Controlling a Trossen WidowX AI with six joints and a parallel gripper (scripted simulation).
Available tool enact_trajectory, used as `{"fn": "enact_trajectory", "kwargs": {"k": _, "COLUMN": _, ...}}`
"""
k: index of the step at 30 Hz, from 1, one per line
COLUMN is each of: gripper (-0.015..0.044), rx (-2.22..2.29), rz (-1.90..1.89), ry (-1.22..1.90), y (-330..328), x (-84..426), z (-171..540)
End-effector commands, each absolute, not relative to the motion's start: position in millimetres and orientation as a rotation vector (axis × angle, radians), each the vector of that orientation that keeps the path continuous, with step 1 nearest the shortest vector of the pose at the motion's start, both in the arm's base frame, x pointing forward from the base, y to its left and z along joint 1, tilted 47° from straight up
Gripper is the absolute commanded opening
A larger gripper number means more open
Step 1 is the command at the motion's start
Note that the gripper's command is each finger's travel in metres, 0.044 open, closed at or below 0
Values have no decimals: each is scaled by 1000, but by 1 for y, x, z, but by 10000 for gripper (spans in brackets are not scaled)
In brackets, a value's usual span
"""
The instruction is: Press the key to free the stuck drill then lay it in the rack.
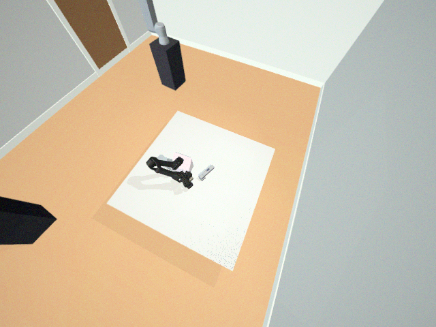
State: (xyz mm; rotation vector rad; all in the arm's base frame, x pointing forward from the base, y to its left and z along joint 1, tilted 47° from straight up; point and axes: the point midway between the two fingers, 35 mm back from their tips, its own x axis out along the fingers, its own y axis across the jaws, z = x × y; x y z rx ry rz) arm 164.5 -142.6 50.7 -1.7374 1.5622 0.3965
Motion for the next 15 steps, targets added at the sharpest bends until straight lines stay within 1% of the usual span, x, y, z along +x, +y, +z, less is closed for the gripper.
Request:
{"fn": "enact_trajectory", "kwargs": {"k": 1, "gripper": 131, "rx": -1737, "rz": 397, "ry": 1562, "y": -143, "x": 164, "z": 51}}
{"fn": "enact_trajectory", "kwargs": {"k": 12, "gripper": 420, "rx": -1737, "rz": 397, "ry": 1562, "y": -143, "x": 164, "z": 51}}
{"fn": "enact_trajectory", "kwargs": {"k": 13, "gripper": 440, "rx": -1737, "rz": 397, "ry": 1562, "y": -143, "x": 164, "z": 51}}
{"fn": "enact_trajectory", "kwargs": {"k": 15, "gripper": 440, "rx": -1736, "rz": 402, "ry": 1560, "y": -140, "x": 164, "z": 54}}
